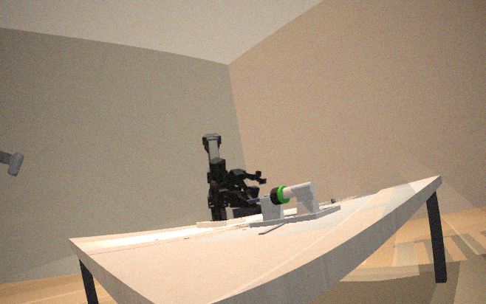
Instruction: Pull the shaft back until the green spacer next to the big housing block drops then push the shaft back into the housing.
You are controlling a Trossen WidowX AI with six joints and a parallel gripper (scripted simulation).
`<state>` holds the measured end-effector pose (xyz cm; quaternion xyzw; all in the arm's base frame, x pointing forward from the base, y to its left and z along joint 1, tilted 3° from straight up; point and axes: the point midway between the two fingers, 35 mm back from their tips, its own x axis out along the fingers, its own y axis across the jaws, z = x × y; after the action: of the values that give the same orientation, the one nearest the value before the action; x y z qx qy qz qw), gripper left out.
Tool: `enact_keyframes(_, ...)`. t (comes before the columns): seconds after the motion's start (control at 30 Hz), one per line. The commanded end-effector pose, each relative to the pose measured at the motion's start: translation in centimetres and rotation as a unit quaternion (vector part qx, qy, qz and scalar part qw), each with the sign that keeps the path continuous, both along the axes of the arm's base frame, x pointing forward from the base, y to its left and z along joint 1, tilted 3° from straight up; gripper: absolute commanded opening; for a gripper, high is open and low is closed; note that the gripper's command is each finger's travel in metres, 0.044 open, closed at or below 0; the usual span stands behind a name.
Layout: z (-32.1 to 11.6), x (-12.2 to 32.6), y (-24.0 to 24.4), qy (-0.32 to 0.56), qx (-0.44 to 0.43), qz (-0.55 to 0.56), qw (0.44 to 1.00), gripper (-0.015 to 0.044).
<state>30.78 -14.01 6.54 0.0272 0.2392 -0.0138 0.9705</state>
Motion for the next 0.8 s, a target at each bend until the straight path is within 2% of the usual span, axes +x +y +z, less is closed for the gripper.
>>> enact_keyframes(0.0, 0.03, -0.05, 0.03, -0.001, -0.001, 0.002, 1.0, 0.0)
enact_keyframes(0.77, 0.02, -0.28, 0.04, -0.001, -0.001, 0.002, 1.0, 0.0)
